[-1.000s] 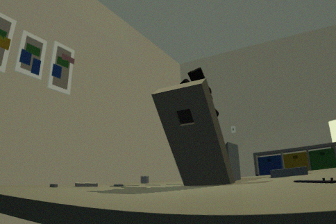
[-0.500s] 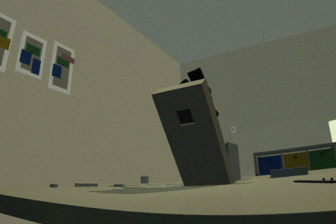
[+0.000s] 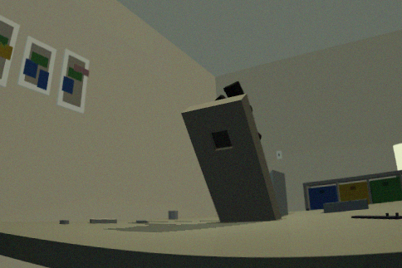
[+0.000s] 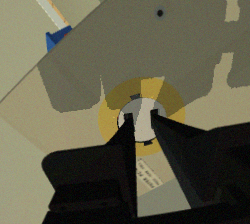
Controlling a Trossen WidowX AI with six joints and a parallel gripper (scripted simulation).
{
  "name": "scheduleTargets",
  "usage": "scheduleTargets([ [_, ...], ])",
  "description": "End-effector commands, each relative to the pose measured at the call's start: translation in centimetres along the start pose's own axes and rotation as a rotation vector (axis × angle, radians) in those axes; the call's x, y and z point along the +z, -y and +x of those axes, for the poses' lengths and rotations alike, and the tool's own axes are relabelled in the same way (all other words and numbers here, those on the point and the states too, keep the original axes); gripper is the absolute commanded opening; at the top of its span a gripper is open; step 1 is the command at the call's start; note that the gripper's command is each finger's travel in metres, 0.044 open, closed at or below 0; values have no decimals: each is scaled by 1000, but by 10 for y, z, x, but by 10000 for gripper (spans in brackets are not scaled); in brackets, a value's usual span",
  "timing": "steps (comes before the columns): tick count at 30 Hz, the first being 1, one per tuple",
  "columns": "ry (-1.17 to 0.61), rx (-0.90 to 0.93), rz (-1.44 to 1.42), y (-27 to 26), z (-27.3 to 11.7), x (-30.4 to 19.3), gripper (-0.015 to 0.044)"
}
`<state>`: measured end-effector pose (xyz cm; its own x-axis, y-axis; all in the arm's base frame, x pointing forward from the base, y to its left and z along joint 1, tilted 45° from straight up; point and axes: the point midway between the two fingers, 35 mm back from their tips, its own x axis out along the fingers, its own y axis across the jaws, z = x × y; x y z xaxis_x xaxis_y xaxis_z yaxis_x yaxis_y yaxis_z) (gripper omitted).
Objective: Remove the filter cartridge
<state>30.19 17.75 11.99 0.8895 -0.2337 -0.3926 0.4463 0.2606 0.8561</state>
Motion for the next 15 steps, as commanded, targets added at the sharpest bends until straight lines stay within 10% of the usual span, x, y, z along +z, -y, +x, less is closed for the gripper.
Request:
scheduleTargets([
  [1, -3, -1, -3, 0, 3, 0, 89],
  [15, -3, -1, -3, 0, 10, 0, 89],
])
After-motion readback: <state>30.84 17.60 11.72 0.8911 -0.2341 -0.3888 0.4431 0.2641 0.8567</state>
